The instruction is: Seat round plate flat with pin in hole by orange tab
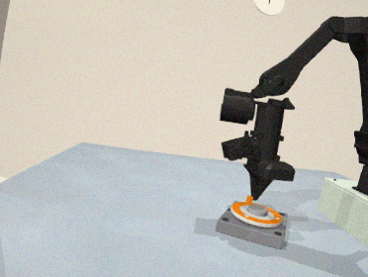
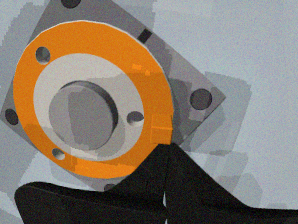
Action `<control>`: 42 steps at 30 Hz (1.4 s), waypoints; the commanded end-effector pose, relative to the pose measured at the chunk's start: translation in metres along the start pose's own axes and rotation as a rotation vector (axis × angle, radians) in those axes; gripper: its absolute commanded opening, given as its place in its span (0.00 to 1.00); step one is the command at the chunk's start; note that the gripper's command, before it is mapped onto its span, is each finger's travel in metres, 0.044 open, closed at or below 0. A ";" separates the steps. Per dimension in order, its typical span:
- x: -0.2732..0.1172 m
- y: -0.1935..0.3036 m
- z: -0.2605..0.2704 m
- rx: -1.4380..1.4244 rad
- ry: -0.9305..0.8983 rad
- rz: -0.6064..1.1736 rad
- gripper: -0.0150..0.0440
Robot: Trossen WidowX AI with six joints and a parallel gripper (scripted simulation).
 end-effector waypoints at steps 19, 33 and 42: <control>-0.003 -0.028 0.004 -0.005 0.000 -0.006 0.25; -0.005 -0.040 0.011 -0.005 -0.001 -0.007 0.25; -0.005 -0.045 0.015 -0.005 -0.001 -0.007 0.25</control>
Point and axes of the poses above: the point midway between the two fingers, 35 mm back from their tips, its own x axis out along the fingers, its own z axis across the jaws, y = z × x, the point moved 7 cm from there along -x, back along the fingers, and after that the axes turned 1 degree about x, right-handed, at the moved point
